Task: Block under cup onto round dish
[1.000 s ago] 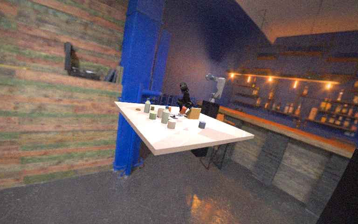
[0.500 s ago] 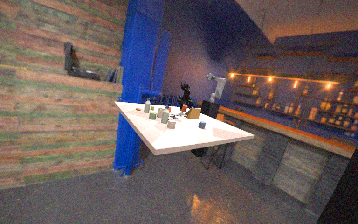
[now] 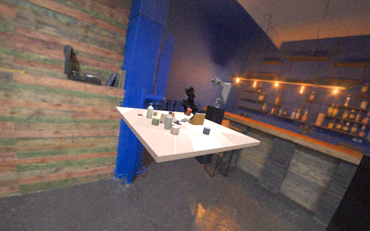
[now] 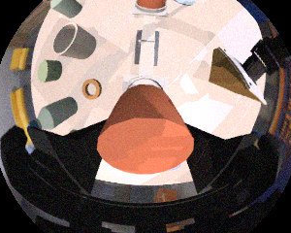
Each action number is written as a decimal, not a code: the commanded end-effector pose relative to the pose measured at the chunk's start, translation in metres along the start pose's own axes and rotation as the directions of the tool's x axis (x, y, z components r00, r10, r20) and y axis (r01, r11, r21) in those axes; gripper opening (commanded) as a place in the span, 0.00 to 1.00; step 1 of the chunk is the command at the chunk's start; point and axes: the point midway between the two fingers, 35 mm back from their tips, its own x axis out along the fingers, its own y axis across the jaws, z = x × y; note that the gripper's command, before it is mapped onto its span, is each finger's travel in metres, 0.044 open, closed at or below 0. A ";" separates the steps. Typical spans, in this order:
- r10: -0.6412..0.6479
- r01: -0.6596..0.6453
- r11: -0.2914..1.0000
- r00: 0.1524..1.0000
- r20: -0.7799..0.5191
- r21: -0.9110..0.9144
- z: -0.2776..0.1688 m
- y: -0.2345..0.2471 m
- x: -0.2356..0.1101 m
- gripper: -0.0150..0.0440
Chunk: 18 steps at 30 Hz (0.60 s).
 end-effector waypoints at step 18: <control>0.000 0.000 1.000 1.000 0.001 0.000 0.001 -0.002 -0.010 0.25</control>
